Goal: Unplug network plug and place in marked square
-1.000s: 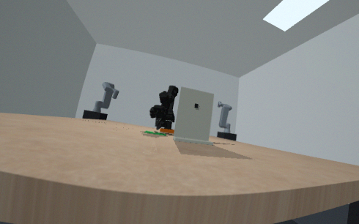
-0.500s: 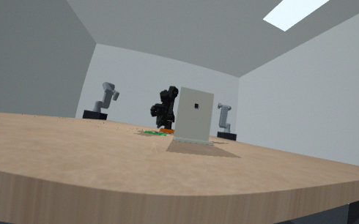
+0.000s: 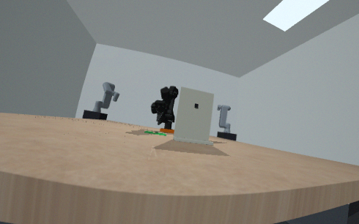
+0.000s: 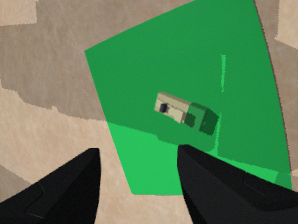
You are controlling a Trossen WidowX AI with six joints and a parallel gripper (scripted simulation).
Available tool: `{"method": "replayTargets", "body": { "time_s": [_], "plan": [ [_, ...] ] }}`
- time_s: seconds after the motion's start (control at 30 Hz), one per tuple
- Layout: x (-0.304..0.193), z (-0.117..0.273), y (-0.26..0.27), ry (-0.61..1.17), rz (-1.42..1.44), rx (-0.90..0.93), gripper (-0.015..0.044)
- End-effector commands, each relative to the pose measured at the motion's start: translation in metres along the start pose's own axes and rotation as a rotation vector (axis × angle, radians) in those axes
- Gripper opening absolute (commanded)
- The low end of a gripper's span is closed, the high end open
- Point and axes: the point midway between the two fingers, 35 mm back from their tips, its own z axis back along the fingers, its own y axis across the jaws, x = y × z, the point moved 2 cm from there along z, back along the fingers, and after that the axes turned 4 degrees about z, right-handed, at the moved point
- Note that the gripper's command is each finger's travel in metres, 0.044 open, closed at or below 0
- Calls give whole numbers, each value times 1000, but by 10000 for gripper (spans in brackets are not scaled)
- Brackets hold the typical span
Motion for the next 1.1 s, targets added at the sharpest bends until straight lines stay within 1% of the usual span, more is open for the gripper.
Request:
{"method": "replayTargets", "body": {
  "time_s": [0.0,1.07],
  "plan": [
    [1,7,6,-4,-4,12,156],
    [2,49,29,-4,-4,12,156]
  ]
}}
